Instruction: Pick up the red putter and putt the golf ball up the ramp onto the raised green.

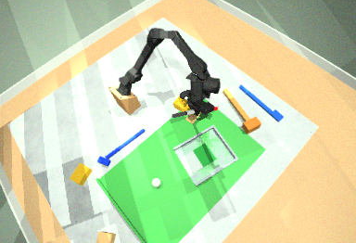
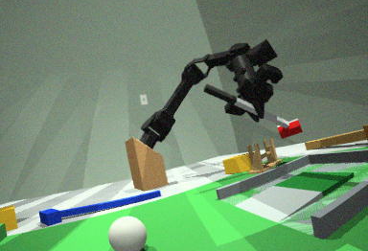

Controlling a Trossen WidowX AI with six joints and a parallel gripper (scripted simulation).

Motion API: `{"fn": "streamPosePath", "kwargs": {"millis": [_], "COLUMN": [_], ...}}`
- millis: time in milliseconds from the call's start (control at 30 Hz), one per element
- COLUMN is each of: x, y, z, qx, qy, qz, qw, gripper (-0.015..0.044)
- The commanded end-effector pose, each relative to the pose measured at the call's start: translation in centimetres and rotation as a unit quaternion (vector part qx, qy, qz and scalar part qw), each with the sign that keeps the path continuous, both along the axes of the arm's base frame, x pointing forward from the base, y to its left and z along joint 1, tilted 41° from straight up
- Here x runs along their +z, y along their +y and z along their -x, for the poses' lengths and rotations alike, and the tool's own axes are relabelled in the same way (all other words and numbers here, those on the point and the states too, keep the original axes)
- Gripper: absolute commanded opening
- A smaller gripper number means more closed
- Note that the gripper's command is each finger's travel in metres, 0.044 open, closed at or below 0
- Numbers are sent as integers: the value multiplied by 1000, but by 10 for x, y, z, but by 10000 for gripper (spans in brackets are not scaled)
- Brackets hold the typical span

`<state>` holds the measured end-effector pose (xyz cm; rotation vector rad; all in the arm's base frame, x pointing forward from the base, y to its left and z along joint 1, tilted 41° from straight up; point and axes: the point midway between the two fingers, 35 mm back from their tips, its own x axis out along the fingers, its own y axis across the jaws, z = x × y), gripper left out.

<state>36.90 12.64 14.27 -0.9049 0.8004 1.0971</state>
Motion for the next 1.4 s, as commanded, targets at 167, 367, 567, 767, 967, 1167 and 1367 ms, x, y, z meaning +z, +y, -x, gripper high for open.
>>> {"fn": "streamPosePath", "kwargs": {"millis": [167, 367, 567, 767, 967, 1167, 1367], "x": [-37, -62, -86, -110, -136, -162, -188], "y": [-52, -87, -122, -158, -195, -233, -270], "z": [-40, -59, -70, -78, -84, -84, -80], "qx": [-63, -100, -128, -155, -182, -206, -227], "qy": [16, 33, 51, 71, 93, 117, 143], "qz": [79, 130, 179, 227, 272, 316, 358], "qw": [995, 986, 974, 959, 940, 919, 894], "gripper": [0, 0, 0, 0, 0, 0, 0]}}
